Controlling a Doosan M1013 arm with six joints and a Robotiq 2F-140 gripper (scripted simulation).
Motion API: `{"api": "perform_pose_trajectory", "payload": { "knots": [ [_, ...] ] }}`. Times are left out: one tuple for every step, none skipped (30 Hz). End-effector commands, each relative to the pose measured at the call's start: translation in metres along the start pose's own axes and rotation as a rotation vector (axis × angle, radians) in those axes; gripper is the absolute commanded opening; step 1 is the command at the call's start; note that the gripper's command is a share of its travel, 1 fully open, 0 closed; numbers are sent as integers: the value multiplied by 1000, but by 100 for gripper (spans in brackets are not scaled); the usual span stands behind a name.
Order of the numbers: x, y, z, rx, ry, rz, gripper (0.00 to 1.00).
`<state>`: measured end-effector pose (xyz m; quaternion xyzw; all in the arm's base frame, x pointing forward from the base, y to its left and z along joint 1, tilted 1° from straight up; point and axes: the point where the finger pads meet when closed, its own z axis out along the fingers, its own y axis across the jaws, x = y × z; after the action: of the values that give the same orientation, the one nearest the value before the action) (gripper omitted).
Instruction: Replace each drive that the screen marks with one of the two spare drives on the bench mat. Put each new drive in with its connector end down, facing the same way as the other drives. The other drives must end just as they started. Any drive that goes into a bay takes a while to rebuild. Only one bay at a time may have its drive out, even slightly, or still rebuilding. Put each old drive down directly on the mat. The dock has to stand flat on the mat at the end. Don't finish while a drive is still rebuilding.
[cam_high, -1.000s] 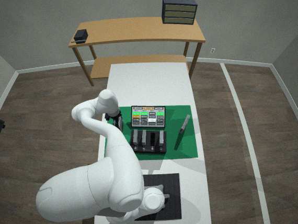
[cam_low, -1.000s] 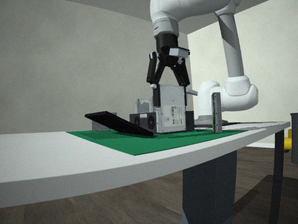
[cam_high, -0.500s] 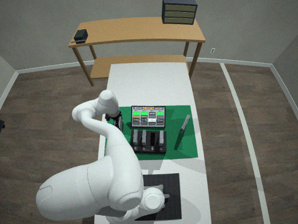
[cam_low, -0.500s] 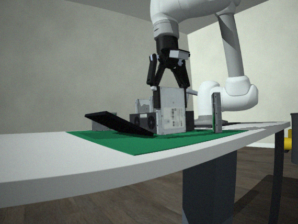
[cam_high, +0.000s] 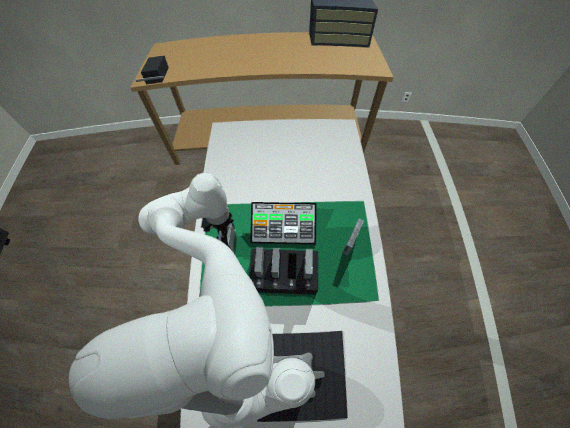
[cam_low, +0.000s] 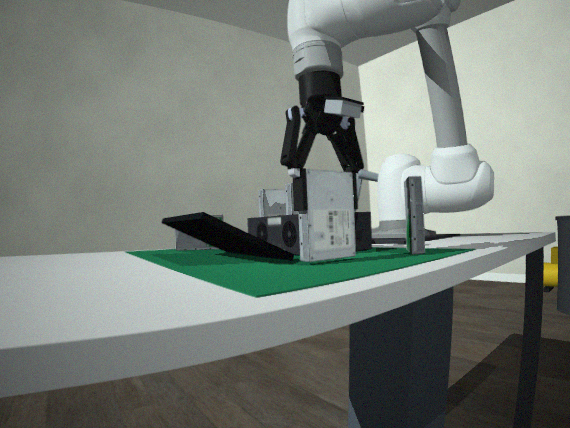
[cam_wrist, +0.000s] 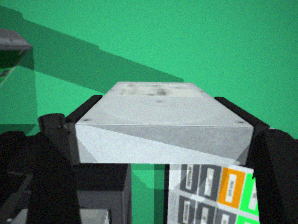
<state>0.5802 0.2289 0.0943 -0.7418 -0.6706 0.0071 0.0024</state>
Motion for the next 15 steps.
{"api": "perform_pose_trajectory", "payload": {
  "knots": [
    [0,0,1,-1,1,0,10],
    [0,0,1,-1,1,0,10],
    [0,0,1,-1,1,0,10],
    [0,0,2,-1,1,0,10],
    [0,0,2,-1,1,0,10],
    [0,0,2,-1,1,0,10],
    [0,0,2,-1,1,0,10],
    [0,0,2,-1,1,0,10],
    [0,0,2,-1,1,0,10],
    [0,0,3,-1,1,0,10],
    [0,0,3,-1,1,0,10],
    [0,0,3,-1,1,0,10],
    [0,0,3,-1,1,0,10],
    [0,0,4,-1,1,0,10],
    [0,0,4,-1,1,0,10]
  ]
}}
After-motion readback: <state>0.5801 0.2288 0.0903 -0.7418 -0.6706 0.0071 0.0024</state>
